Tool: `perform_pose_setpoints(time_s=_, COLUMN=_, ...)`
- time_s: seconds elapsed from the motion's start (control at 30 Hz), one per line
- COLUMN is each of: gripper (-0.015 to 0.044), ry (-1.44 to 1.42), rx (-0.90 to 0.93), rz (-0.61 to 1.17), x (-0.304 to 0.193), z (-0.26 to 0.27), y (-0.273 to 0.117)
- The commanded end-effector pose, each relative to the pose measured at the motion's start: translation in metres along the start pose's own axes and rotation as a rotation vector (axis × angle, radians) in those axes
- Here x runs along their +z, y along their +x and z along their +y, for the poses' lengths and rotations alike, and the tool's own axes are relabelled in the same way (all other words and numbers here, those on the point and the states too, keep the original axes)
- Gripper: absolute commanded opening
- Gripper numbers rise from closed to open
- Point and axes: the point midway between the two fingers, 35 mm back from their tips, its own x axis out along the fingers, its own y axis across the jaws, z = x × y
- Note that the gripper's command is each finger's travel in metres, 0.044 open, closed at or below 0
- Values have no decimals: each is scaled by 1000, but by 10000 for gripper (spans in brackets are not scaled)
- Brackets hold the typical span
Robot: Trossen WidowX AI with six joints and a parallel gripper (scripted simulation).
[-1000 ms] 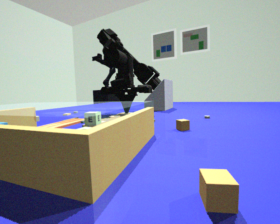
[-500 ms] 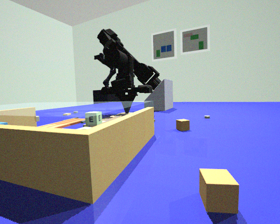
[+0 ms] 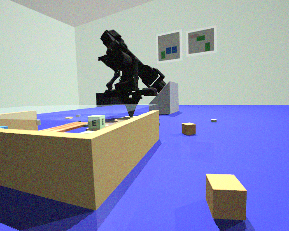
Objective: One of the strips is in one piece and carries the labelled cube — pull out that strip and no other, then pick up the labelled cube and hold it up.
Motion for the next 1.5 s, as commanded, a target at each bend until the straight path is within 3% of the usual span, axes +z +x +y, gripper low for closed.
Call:
perform_pose_setpoints(time_s=0.0, gripper=0, ry=-7, rx=-1, rz=24, x=-8, z=0, y=4)
perform_pose_setpoints(time_s=0.13, gripper=0, ry=-1, rx=2, rz=3, x=1, z=0, y=-7)
perform_pose_setpoints(time_s=0.27, gripper=0, ry=-6, rx=2, rz=23, x=2, z=0, y=-41)
perform_pose_setpoints(time_s=0.4, gripper=0, ry=-6, rx=1, rz=24, x=2, z=0, y=-43)
perform_pose_setpoints(time_s=0.53, gripper=105, ry=-131, rx=2, rz=23, x=21, z=-1, y=-41)
perform_pose_setpoints(time_s=0.97, gripper=440, ry=-142, rx=2, rz=21, x=73, z=-6, y=-49)
perform_pose_setpoints(time_s=1.47, gripper=440, ry=-139, rx=2, rz=18, x=133, z=-10, y=-57)
